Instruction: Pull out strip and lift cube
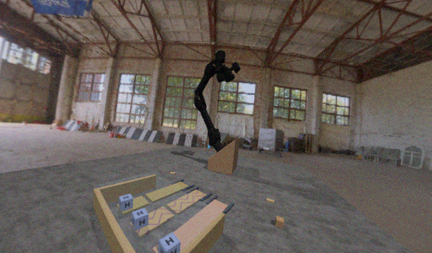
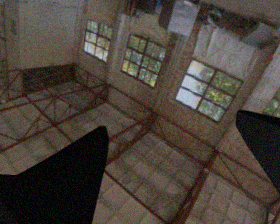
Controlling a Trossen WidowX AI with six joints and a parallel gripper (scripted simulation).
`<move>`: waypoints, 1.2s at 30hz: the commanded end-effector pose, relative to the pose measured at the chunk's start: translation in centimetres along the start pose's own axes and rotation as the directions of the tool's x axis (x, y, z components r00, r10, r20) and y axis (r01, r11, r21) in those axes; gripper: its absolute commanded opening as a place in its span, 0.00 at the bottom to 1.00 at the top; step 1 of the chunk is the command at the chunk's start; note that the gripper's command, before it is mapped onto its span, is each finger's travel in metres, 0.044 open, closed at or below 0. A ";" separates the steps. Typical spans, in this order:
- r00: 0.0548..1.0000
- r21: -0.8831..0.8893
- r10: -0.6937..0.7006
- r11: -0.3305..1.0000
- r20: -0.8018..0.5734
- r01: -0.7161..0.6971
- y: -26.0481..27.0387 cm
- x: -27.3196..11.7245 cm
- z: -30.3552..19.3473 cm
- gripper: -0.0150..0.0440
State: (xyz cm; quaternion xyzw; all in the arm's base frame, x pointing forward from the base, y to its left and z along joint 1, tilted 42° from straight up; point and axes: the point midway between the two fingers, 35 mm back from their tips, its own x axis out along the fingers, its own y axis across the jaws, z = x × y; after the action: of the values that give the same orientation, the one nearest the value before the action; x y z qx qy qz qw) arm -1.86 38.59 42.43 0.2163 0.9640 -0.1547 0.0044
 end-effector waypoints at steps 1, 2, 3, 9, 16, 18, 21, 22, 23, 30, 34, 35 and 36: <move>1.000 -0.010 0.010 1.000 0.003 -0.010 0.2 -0.1 0.1 0.93; 0.999 -0.042 0.041 0.998 0.012 -0.041 0.9 -0.4 0.5 0.93; 0.995 -0.095 0.092 0.991 0.026 -0.090 2.0 -0.8 1.2 0.93; 0.883 -0.470 0.450 0.813 0.133 -0.344 9.1 -5.7 6.4 0.93; 0.587 -0.807 0.768 0.504 0.255 -0.308 14.8 -13.9 13.2 0.93; 0.478 -0.868 0.829 0.438 0.289 -0.235 15.7 -16.5 15.3 0.93; 0.304 -0.917 0.890 0.385 0.340 -0.101 16.4 -20.6 18.4 0.93; 0.248 -0.922 0.901 0.382 0.357 -0.060 16.5 -21.8 19.5 0.93; 0.191 -0.924 0.908 0.383 0.373 -0.017 16.4 -23.1 20.6 0.93; -0.198 -0.818 0.859 0.511 0.472 0.266 13.9 -31.2 27.7 0.93; -0.432 -0.622 0.744 0.665 0.509 0.414 10.9 -35.8 31.5 0.93; -0.487 -0.556 0.705 0.708 0.516 0.436 9.9 -36.8 32.5 0.93; -0.540 -0.485 0.661 0.750 0.522 0.450 8.9 -37.8 33.4 0.93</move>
State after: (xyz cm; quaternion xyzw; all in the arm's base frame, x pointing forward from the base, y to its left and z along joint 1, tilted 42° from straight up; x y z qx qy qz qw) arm 32.80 25.16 11.98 0.1897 0.4146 0.1138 0.8827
